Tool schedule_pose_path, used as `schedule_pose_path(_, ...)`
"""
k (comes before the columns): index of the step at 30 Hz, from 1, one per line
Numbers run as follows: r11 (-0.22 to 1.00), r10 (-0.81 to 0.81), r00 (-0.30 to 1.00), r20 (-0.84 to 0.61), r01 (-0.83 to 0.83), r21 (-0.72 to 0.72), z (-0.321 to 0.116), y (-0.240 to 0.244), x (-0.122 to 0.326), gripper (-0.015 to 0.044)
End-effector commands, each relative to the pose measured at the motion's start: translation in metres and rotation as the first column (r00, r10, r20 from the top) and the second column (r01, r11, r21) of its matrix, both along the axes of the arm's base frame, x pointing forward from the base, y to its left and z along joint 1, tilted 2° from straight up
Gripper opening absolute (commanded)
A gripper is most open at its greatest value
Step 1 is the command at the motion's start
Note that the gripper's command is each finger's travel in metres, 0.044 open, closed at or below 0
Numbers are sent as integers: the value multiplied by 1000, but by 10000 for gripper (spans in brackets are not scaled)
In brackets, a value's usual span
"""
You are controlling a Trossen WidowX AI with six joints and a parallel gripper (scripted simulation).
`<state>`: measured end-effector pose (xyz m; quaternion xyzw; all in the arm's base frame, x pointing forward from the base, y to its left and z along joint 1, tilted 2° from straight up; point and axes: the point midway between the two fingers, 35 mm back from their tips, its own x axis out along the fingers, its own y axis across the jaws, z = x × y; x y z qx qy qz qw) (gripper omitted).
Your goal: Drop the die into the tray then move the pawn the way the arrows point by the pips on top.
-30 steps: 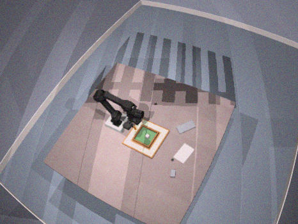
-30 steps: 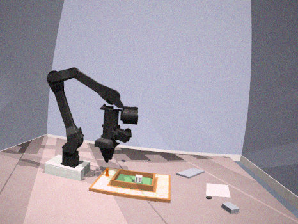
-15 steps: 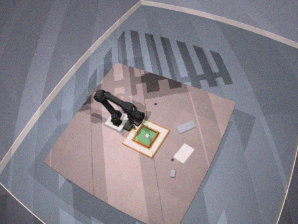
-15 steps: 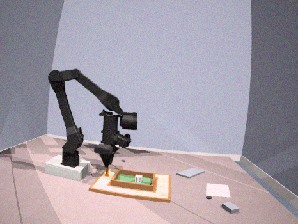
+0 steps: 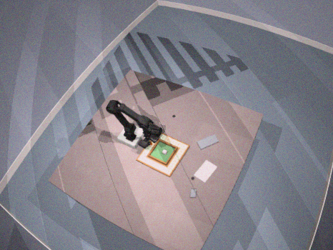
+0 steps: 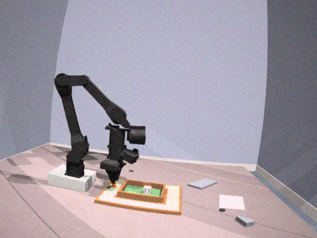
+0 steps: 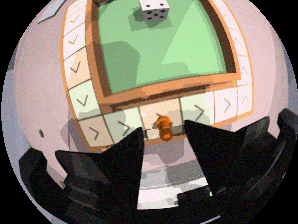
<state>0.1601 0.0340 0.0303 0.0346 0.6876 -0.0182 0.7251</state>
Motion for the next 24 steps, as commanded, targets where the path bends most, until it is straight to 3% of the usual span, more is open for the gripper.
schedule_pose_path(1, 1000, -6, 1000, -10, 5, -6, -9, -1, -2, 200)
schedule_pose_path(4, 1000, -6, 1000, -10, 5, -6, -11, -1, -2, 200)
schedule_pose_path(10, 1000, -6, 1000, -10, 5, -6, -11, -1, -2, 43)
schedule_pose_path(16, 1000, -6, 1000, -10, 5, -6, -11, -1, -2, 3)
schedule_pose_path(24, 1000, -6, 1000, -9, 5, -6, 5, -1, 2, 0)
